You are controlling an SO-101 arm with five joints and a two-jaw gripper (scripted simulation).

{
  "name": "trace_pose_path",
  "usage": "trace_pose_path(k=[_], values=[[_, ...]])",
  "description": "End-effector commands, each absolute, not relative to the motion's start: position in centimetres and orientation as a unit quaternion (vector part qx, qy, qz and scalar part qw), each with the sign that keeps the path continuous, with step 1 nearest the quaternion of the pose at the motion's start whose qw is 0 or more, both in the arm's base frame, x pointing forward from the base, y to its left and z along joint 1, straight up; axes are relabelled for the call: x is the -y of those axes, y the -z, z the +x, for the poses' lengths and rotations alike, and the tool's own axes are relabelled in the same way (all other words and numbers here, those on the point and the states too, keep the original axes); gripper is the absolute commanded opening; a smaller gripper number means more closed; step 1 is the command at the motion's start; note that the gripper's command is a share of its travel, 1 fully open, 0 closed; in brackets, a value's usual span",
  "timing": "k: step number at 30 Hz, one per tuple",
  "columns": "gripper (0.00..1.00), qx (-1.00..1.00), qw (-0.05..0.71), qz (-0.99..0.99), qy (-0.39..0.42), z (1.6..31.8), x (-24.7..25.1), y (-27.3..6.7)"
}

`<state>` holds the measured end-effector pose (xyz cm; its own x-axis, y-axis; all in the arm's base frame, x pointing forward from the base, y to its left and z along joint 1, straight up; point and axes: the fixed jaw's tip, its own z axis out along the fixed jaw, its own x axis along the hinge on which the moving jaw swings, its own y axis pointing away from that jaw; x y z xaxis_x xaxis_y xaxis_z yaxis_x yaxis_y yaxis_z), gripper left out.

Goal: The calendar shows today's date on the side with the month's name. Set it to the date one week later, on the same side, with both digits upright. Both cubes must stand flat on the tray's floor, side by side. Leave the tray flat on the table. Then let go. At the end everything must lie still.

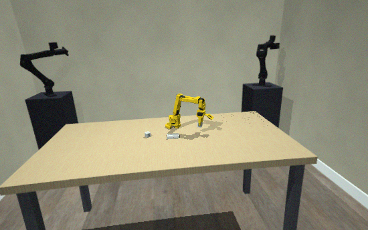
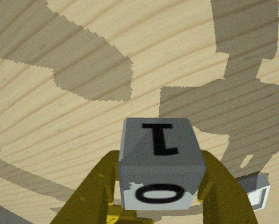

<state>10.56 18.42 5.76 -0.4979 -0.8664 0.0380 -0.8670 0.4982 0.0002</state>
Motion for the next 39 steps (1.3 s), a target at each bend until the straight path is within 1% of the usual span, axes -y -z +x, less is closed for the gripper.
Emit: trace_pose_path(k=[1, 12, 18, 24, 26, 33, 39], values=[[0.00, 0.867, -0.019, 0.498, 0.010, 11.1, -18.9, -7.3], [0.00, 0.876, -0.020, 0.483, 0.008, 12.9, -17.4, -7.3], [0.00, 0.886, -0.021, 0.463, 0.006, 14.9, -15.1, -7.3], [0.00, 0.900, -0.022, 0.435, 0.003, 17.1, -11.7, -7.2], [0.00, 0.900, -0.022, 0.435, 0.003, 17.1, -11.7, -7.2], [0.00, 0.919, -0.022, 0.394, -0.003, 18.9, -6.3, -7.2], [0.00, 0.935, -0.020, 0.354, -0.007, 19.2, -1.1, -7.1]])
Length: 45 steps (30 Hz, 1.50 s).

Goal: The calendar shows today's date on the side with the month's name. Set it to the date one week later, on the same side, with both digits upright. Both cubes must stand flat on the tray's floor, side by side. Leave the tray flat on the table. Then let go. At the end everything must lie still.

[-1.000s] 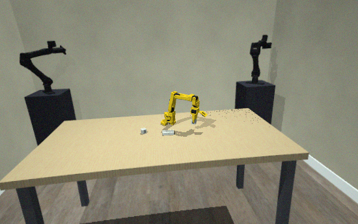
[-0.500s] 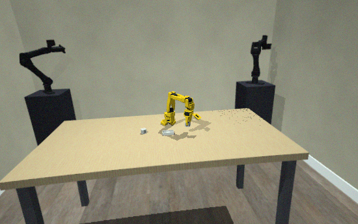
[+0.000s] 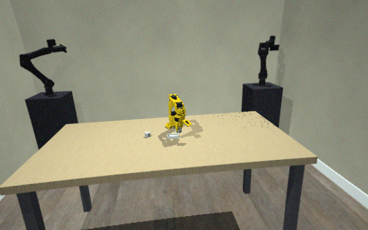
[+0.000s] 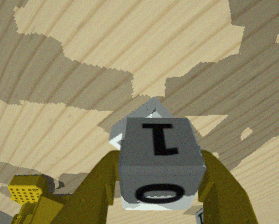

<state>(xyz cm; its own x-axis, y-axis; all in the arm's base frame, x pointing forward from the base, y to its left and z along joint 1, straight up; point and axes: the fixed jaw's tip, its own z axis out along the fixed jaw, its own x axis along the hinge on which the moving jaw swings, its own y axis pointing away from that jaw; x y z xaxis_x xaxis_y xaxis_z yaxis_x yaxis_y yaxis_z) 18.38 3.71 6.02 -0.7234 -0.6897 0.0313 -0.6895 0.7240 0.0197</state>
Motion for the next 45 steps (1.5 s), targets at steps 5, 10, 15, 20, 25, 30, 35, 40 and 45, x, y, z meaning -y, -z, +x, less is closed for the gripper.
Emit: trace_pose_path(k=[5, 10, 15, 20, 25, 30, 35, 40, 45], values=[[0.00, 0.943, -0.020, 0.333, -0.009, 18.8, 1.6, -7.0], [0.00, 0.954, -0.017, 0.298, -0.013, 17.4, 5.6, -6.9], [0.00, 0.964, -0.015, 0.265, -0.016, 15.3, 8.9, -6.7], [0.00, 0.970, -0.013, 0.241, -0.018, 13.4, 10.9, -6.6], [0.00, 0.975, -0.011, 0.220, -0.019, 11.5, 12.3, -6.5], [0.00, 0.980, -0.009, 0.198, -0.020, 9.5, 13.5, -6.4], [0.00, 0.983, -0.007, 0.183, -0.021, 8.0, 14.2, -6.3], [0.00, 0.984, -0.006, 0.176, -0.021, 7.4, 14.4, -6.3], [0.00, 0.985, -0.006, 0.170, -0.021, 6.7, 14.6, -6.2]])
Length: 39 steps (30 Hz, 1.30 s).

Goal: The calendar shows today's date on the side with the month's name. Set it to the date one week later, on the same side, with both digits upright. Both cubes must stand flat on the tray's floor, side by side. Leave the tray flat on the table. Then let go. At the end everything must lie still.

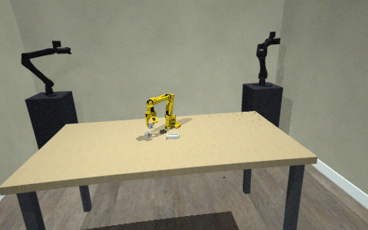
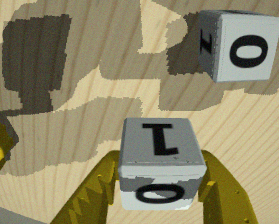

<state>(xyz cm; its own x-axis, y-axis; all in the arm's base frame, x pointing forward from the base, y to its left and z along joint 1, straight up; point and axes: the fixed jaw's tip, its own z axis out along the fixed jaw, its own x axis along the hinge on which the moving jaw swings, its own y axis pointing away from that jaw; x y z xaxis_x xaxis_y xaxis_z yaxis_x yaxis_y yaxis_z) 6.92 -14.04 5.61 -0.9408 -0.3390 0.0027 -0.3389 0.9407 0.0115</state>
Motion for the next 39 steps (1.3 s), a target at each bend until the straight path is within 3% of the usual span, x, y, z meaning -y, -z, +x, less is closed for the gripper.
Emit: trace_pose_path(k=[1, 39], values=[[0.00, 0.985, -0.006, 0.169, -0.021, 6.68, 14.61, -6.21], [0.00, 0.985, -0.005, 0.169, -0.023, 6.15, 14.48, -5.63]])
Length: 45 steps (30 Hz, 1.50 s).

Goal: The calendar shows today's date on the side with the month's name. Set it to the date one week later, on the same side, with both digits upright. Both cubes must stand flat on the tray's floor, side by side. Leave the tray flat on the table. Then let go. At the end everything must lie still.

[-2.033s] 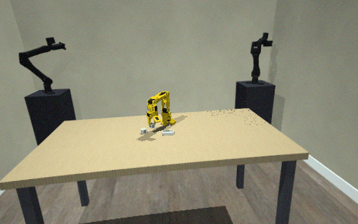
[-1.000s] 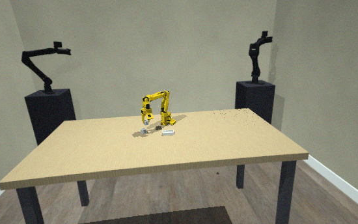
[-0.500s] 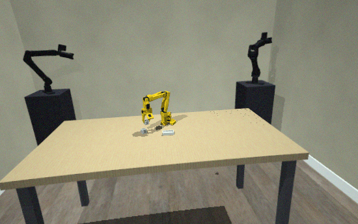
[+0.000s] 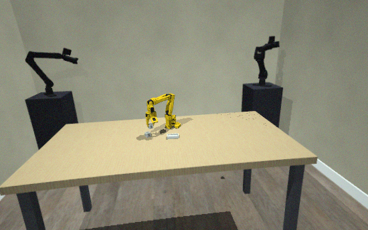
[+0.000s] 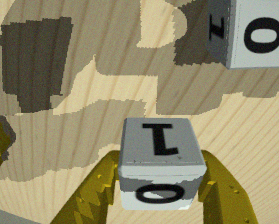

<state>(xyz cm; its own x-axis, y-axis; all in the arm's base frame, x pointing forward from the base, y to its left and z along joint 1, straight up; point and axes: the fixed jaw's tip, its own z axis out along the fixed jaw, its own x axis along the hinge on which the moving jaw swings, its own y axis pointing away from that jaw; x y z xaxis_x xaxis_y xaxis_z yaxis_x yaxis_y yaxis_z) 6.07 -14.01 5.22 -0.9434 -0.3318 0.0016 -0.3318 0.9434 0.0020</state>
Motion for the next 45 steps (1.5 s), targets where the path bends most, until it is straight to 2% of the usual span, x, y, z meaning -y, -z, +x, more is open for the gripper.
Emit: trace_pose_path(k=[1, 45], values=[[0.00, 0.985, -0.005, 0.169, -0.023, 6.2, 14.5, -5.6], [0.00, 0.985, -0.005, 0.169, -0.023, 6.2, 14.5, -4.2]])
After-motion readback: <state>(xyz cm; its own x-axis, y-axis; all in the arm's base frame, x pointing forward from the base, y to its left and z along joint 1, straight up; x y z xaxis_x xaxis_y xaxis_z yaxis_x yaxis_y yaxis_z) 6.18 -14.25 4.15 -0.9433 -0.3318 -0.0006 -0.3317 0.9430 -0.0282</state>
